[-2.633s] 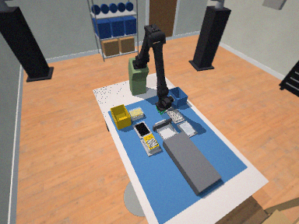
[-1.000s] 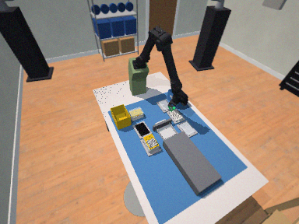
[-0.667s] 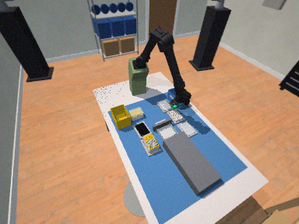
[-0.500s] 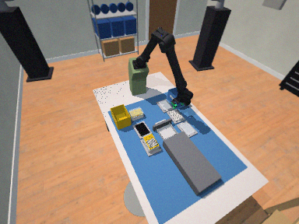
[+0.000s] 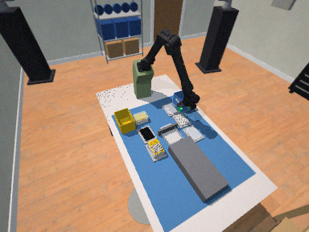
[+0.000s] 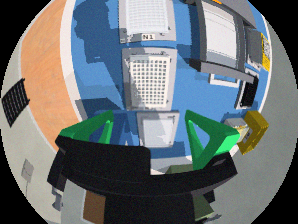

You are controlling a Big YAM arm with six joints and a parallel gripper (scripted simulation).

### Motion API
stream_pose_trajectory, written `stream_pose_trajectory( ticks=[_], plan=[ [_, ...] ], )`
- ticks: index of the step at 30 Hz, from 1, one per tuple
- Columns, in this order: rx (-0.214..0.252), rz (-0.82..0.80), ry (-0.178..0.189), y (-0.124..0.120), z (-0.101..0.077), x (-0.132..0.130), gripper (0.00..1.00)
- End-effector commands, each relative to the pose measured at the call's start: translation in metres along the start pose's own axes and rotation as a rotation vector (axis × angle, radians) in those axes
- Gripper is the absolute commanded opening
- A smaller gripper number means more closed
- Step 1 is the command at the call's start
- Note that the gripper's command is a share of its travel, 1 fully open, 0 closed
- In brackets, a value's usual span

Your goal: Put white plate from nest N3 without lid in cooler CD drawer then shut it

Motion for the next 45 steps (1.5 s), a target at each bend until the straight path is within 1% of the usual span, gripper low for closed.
stream_pose_trajectory(
  ticks=[1, 6, 8, 9, 13, 23, 26, 40, 45],
  plan=[
    [-0.029, 0.041, 0.007, 0.018, 0.006, 0.001, 1.0],
    [-0.028, 0.037, 0.009, 0.017, 0.012, 0.003, 1.0],
    [-0.028, 0.037, 0.009, 0.017, 0.012, 0.003, 1.0],
    [-0.028, 0.026, 0.014, 0.015, 0.012, 0.007, 1.0],
    [-0.027, 0.026, 0.007, 0.017, 0.019, 0.001, 1.0],
    [-0.026, 0.018, 0.006, 0.016, 0.033, 0.001, 1.0],
    [-0.026, 0.013, 0.009, 0.015, 0.034, 0.004, 1.0],
    [-0.024, 0.018, 0.005, 0.015, 0.054, 0.0, 1.0],
    [-0.024, 0.015, 0.007, 0.014, 0.057, 0.002, 1.0]
  ],
)
Point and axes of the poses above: the point where the finger pads meet when closed, its own z axis out along the fingers, its own x axis across the jaws, y = z × x, the point moved 1 cm from there along -z, back along the fingers, and after that the axes turned 2 degrees about z, right-handed, at the moved point
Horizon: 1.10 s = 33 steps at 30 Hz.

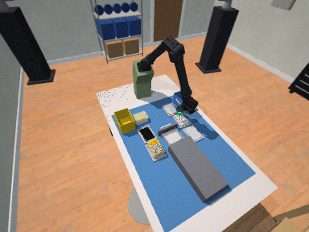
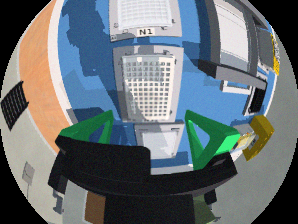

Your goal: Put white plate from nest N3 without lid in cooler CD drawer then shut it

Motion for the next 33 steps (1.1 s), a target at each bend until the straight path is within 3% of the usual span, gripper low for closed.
stream_pose_trajectory(
  ticks=[1, 33],
  plan=[
    [-0.029, 0.003, 0.009, 0.017, 0.006, 0.002, 1.0],
    [-0.026, 0.001, 0.008, 0.015, 0.044, 0.002, 1.0]
  ],
)
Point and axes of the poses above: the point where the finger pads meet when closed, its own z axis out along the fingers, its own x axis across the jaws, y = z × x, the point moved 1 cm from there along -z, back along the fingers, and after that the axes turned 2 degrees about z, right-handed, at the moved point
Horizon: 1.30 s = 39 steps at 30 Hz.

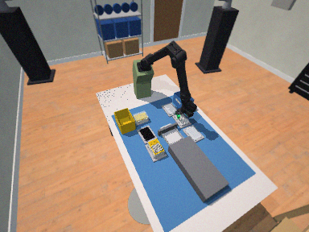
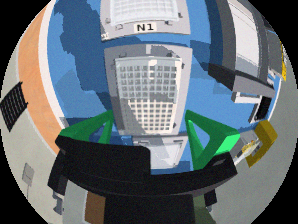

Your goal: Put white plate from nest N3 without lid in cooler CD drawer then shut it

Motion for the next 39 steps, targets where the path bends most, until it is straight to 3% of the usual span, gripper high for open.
stream_pose_trajectory(
  ticks=[1, 10, 17, 18, 30, 39],
  plan=[
    [-0.026, 0.0, 0.009, 0.014, 0.006, 0.001, 1.0],
    [-0.025, 0.0, 0.008, 0.014, 0.018, 0.001, 1.0],
    [-0.025, 0.001, 0.012, 0.013, 0.009, 0.005, 1.0],
    [-0.025, -0.001, 0.009, 0.014, 0.019, 0.002, 1.0],
    [-0.024, 0.002, 0.006, 0.014, 0.036, -0.001, 1.0],
    [-0.029, -0.003, 0.011, 0.015, 0.034, 0.004, 1.0]
  ],
)
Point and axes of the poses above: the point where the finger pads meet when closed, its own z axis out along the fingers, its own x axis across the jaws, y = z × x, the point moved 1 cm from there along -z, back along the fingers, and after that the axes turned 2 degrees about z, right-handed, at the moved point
